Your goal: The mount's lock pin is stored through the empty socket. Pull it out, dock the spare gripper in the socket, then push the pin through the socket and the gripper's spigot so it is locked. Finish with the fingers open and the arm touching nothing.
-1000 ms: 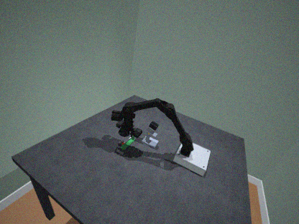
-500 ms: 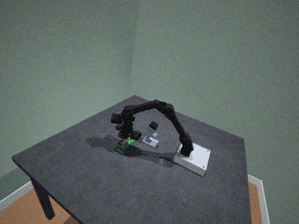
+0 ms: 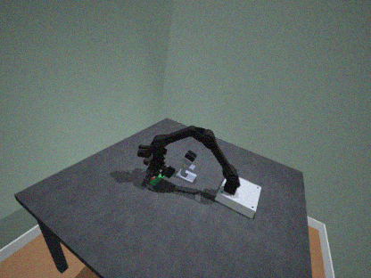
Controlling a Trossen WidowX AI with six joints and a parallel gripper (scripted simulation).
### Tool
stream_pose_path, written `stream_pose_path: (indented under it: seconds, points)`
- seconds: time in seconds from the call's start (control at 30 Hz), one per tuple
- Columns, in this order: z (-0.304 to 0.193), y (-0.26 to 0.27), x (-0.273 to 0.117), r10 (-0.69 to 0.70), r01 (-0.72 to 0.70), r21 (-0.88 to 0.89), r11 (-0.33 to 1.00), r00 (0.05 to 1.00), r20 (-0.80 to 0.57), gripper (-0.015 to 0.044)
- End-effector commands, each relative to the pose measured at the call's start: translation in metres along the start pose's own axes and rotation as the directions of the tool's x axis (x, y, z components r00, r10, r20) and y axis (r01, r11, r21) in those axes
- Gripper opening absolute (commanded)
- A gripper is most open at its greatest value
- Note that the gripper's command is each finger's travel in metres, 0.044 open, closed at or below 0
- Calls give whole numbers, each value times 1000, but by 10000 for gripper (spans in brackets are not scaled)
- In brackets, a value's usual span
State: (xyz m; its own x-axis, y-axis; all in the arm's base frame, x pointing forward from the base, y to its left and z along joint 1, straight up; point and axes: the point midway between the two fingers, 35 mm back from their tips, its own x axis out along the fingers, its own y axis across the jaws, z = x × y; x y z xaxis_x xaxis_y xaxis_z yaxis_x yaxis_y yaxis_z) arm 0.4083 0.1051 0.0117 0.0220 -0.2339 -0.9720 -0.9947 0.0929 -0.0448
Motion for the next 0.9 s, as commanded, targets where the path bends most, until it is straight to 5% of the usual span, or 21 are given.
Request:
stream_pose_path:
  seconds: [0.0, 0.2, 0.4, 0.87]
  points:
    - [1, 2, 8, 6, -6, 1, 1000, 1000, -7, 180]
    - [1, 2, 10, 6, -6, 1, 1000, 1000, -7, 180]
    - [1, 2, 10, 6, -6, 1, 1000, 1000, -7, 23]
    - [-1, 2, -1, 5, -5, 1, 1000, 1000, -7, 0]
